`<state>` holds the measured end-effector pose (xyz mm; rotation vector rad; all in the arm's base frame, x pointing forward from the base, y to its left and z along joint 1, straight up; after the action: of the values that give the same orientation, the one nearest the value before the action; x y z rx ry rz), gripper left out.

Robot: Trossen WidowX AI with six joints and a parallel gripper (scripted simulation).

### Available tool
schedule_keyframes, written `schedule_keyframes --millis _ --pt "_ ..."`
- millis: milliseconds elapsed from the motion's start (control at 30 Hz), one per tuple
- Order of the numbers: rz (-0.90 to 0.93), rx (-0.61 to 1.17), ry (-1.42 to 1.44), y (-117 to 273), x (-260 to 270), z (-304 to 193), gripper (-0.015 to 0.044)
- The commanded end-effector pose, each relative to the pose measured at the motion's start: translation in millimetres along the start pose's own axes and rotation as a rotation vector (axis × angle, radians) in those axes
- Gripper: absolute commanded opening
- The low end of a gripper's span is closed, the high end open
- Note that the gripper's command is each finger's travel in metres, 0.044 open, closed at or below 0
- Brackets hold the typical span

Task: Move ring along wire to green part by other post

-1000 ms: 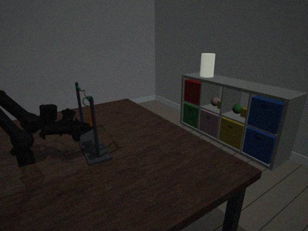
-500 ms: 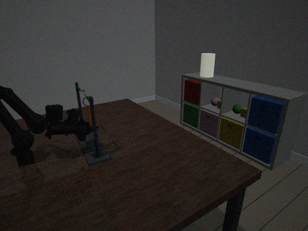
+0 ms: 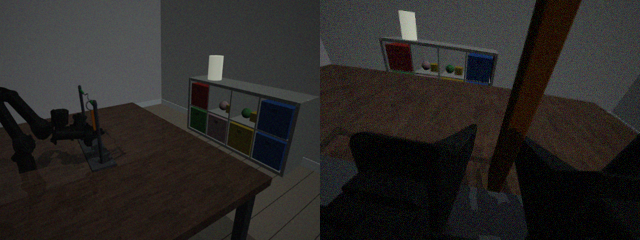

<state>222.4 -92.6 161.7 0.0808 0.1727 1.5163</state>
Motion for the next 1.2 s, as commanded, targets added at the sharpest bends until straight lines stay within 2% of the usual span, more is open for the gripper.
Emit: schedule_keyframes --millis 0,300,700,1167 --pt "-0.004 -0.004 -0.003 -0.5 -0.4 1.0 0.0160" --pt "-0.004 -0.004 -0.003 -0.5 -0.4 1.0 0.0160" --pt "0.000 -0.001 0.001 -0.3 -0.1 0.4 -0.0150" --pt "-0.007 -0.001 0.001 1.0 -0.2 8.9 -0.0150"
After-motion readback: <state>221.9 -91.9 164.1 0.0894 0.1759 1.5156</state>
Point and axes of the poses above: the point midway between the two fingers, 35 mm back from their tips, its own y axis back along the fingers, its own x axis across the jaws, z = x × y, the point moved 9 cm from there along y, back along the fingers, and after that the axes turned 3 degrees about y, right-handed, at the moved point
